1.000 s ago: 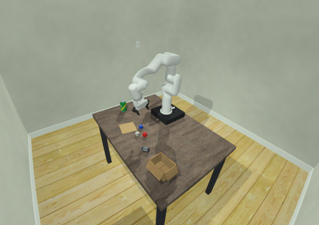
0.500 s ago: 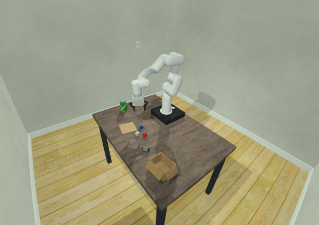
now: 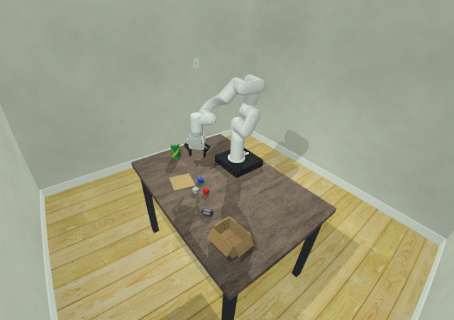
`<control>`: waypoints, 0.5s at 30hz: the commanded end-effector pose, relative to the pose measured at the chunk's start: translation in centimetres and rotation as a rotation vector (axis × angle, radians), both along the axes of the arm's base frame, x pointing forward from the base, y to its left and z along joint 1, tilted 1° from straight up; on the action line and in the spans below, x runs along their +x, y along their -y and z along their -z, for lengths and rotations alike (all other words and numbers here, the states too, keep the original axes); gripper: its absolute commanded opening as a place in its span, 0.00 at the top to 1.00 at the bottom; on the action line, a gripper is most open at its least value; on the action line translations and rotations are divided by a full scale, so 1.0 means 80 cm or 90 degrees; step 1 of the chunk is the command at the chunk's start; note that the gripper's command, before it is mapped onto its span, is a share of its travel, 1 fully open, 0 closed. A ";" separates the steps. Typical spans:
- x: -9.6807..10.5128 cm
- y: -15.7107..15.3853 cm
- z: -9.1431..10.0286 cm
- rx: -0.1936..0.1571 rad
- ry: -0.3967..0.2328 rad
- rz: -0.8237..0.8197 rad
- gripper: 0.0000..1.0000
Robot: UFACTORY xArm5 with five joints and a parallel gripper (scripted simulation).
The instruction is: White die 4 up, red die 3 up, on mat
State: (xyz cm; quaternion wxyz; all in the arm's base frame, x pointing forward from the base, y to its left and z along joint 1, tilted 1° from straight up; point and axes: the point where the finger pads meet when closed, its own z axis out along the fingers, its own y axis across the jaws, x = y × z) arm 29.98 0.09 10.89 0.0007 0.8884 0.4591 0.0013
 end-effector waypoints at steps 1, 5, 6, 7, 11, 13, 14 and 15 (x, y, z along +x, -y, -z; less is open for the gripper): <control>0.001 0.000 -0.001 0.000 0.002 0.000 0.00; 0.001 0.000 -0.001 0.000 0.002 0.000 0.00; 0.001 0.000 -0.001 0.000 0.002 0.000 0.00; 0.001 0.000 0.000 0.000 0.002 0.000 0.00; 0.001 0.000 0.013 0.000 0.002 0.000 0.00; 0.002 -0.001 0.027 0.000 0.002 0.000 0.00; 0.002 -0.001 0.035 0.000 0.002 0.000 0.00; 0.002 -0.001 0.044 0.000 0.002 0.000 0.00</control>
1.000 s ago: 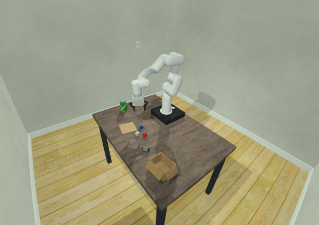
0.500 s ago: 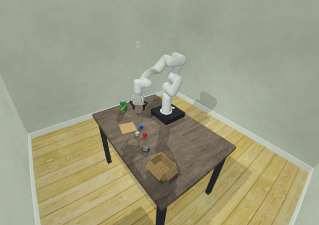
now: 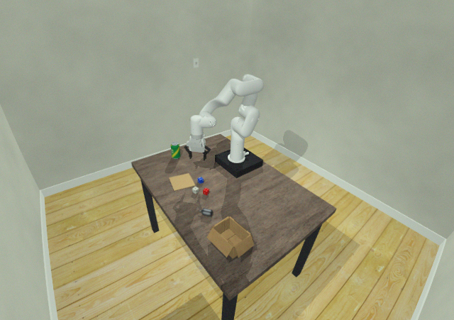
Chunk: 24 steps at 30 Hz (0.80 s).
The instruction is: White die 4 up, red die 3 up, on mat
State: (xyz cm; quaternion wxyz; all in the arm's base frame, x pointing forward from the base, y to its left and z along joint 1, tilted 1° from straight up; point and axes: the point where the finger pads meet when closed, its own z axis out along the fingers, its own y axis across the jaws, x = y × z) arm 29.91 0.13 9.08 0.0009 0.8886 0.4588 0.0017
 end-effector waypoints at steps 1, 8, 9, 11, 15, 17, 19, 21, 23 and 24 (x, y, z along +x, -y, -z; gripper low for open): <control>0.003 -0.001 0.031 0.000 0.001 0.000 0.00; 0.004 -0.002 0.077 0.000 0.001 0.000 0.00; 0.004 -0.002 0.084 0.000 0.001 0.000 0.00; 0.004 -0.003 0.095 0.000 0.001 0.000 0.00; 0.004 -0.003 0.103 0.000 0.001 0.000 0.00; 0.004 -0.003 0.103 0.000 0.001 0.000 0.00; 0.004 -0.003 0.103 0.000 0.001 0.000 0.00; 0.004 -0.003 0.103 0.000 0.001 0.000 0.00; 0.004 -0.003 0.103 0.000 0.001 0.000 0.00; 0.004 -0.003 0.103 0.000 0.001 0.000 0.00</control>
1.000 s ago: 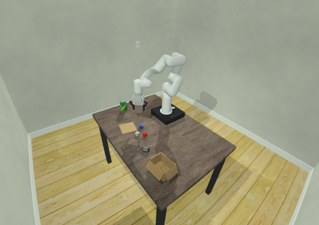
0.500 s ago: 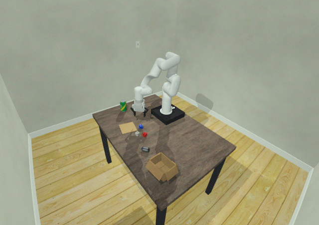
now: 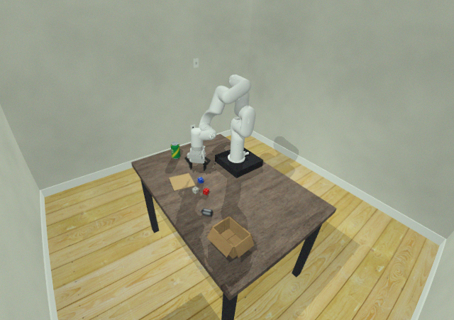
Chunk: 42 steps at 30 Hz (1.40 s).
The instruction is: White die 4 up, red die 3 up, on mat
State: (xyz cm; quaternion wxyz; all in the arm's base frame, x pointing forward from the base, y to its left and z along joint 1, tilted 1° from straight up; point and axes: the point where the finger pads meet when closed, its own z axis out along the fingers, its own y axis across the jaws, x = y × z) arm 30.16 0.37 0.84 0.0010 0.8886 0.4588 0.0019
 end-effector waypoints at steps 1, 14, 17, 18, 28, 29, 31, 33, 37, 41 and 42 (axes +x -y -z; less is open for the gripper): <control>0.001 0.000 0.000 0.000 0.001 0.000 0.00; 0.001 0.000 0.000 0.000 0.001 0.000 0.00; 0.001 0.000 0.000 0.000 0.001 0.000 0.00; 0.001 0.000 0.000 0.000 0.001 0.000 0.00; 0.001 0.000 0.000 0.000 0.001 0.000 0.00; 0.001 0.000 0.000 0.000 0.001 0.000 0.00; 0.001 -0.001 0.000 0.000 0.001 0.000 0.00; 0.002 -0.002 0.000 0.000 0.001 0.000 0.00; 0.010 -0.011 -0.001 0.000 0.001 0.000 0.00; 0.032 -0.036 -0.001 0.000 0.001 0.000 0.00; 0.038 -0.043 -0.001 0.000 0.001 0.000 0.00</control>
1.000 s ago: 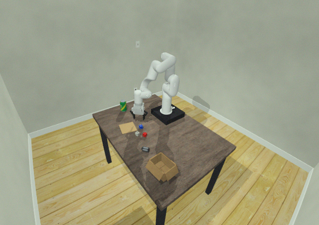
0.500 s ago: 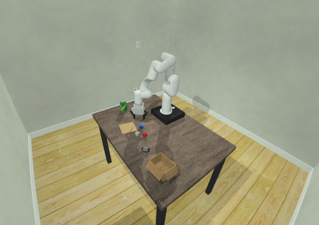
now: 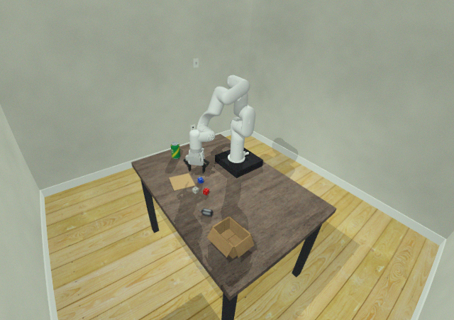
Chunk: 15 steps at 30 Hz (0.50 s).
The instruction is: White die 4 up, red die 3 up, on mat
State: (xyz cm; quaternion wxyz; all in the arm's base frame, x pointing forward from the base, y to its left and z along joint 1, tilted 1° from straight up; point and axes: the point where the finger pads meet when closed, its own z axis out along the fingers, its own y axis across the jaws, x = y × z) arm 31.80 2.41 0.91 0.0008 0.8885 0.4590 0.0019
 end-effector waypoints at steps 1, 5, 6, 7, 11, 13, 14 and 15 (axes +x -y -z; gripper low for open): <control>0.024 -0.025 -0.001 0.000 0.001 0.000 0.00; 0.047 -0.052 -0.001 0.000 0.001 0.000 0.00; 0.052 -0.057 -0.001 0.001 0.001 0.000 0.00; 0.055 -0.061 -0.001 0.001 0.001 0.000 0.00; 0.060 -0.067 -0.001 0.001 0.001 0.000 0.00; 0.063 -0.070 -0.001 0.001 0.001 0.000 0.00; 0.063 -0.070 -0.001 0.001 0.001 0.000 0.00; 0.063 -0.070 -0.001 0.001 0.001 0.000 0.00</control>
